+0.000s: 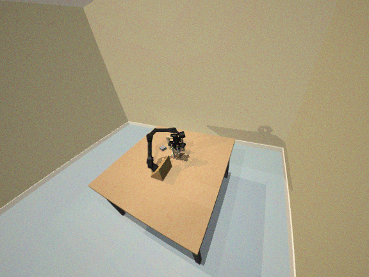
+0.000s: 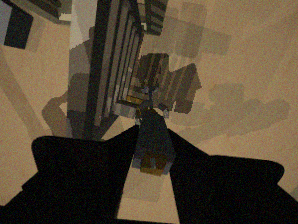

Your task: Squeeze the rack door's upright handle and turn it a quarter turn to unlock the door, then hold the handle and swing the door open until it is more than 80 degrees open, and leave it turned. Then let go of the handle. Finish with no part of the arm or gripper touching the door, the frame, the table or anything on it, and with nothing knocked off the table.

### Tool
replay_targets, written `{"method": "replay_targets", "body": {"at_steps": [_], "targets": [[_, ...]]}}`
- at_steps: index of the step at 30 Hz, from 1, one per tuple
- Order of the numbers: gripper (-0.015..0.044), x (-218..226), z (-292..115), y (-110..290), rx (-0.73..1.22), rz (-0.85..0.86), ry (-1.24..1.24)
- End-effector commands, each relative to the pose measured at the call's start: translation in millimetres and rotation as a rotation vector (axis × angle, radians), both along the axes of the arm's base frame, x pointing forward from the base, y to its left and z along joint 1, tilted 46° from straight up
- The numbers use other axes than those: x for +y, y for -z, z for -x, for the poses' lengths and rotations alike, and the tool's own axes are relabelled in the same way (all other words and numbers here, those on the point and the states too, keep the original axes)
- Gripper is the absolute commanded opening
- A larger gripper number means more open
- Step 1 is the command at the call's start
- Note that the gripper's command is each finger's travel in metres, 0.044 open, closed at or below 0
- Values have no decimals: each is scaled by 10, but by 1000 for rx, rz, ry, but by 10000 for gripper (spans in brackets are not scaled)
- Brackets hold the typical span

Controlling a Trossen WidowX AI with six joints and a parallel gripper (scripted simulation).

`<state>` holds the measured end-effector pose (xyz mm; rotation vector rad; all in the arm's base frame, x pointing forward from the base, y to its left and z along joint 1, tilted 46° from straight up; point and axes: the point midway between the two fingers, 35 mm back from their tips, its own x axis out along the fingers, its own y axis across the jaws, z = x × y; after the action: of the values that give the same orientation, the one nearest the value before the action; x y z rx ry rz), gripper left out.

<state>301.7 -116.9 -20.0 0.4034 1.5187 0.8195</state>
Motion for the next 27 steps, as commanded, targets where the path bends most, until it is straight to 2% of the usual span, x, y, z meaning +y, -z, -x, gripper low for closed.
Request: {"method": "replay_targets", "body": {"at_steps": [1,7,23,27], "targets": [[28,-57,-51,63,-66,-10,-77],[28,-122,-110,136,-127,-22,-140],[28,-125,-111,139,-129,-22,-142],[133,-125,-111,139,-129,-22,-142]]}}
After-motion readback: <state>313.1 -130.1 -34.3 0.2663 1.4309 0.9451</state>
